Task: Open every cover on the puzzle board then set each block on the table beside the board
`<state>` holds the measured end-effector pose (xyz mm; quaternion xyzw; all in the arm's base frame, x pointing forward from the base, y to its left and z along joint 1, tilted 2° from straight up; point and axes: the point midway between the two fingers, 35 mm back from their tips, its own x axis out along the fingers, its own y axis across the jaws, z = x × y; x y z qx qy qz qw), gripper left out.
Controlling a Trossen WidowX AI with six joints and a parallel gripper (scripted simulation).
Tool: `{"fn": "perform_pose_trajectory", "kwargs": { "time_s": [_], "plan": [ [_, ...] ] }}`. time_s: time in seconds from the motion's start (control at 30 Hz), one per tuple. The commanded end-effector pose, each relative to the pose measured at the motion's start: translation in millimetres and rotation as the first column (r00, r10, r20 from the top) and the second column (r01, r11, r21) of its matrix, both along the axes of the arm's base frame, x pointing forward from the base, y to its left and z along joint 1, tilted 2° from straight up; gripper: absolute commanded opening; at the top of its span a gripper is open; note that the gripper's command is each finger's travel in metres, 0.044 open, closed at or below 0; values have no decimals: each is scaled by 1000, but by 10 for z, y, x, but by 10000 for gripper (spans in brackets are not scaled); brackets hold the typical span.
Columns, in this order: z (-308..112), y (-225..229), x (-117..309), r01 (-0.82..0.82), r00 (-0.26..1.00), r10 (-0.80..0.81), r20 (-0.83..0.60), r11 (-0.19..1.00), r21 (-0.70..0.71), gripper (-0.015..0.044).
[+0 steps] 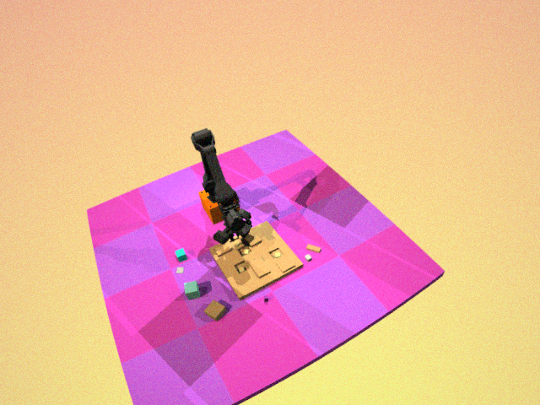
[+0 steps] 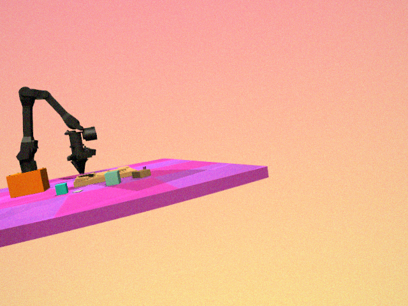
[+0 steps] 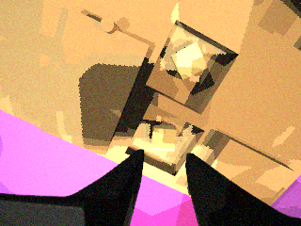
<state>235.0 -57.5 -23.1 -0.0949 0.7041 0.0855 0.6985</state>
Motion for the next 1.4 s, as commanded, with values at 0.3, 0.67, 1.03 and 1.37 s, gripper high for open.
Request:
{"fn": "perform_pose_trajectory", "kwargs": {
  "time_s": [0.3,0.67,1.03,1.37],
  "plan": [
    [-117,0,5,1,1000,-1,1,1000,0,144],
    [-210,0,3,1,1000,-1,1,1000,0,144],
    [-288,-1,2,1,1000,-1,1,1000,0,144],
    [-301,-1,0,0,1000,0,-1,1000,0,104]
  ]
}}
